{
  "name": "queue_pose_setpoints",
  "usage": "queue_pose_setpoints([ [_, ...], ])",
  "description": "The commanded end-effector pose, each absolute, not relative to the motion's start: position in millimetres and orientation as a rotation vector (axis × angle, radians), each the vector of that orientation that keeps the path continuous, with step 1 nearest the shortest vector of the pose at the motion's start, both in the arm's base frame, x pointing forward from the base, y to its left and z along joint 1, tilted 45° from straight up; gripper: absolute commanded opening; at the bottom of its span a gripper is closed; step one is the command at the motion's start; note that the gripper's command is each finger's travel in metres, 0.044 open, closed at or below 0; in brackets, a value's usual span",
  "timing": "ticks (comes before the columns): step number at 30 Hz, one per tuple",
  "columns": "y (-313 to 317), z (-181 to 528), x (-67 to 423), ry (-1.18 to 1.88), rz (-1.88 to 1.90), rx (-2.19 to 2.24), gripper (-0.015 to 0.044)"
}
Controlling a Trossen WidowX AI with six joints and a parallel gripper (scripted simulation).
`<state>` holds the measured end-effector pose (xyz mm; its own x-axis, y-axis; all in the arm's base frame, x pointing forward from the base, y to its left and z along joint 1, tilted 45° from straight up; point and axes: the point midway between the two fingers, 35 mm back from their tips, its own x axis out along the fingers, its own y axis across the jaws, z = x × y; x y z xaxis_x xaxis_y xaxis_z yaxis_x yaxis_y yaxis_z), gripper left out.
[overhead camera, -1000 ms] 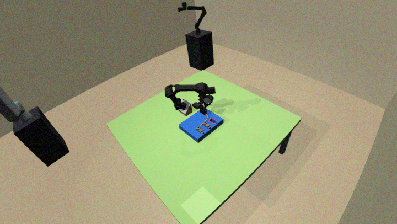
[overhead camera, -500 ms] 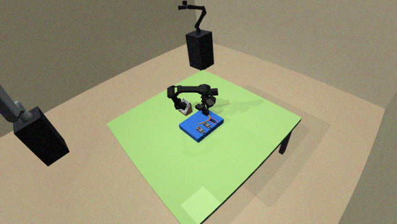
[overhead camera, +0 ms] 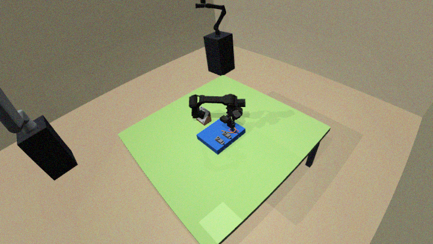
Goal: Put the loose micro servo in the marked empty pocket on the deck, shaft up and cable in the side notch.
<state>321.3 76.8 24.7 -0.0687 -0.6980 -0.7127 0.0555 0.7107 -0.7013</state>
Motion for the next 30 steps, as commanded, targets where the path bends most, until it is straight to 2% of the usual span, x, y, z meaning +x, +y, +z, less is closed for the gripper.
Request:
queue_pose_setpoints([
  [1,78.2,27.6,336.5,1.514,-0.665,-0.549,0.0],
  [6,77.0,27.7,348.2,1.514,-0.666,-0.549,0.0],
  [30,62.9,13.6,347.3,1.513,-0.666,-0.549,0.0],
])
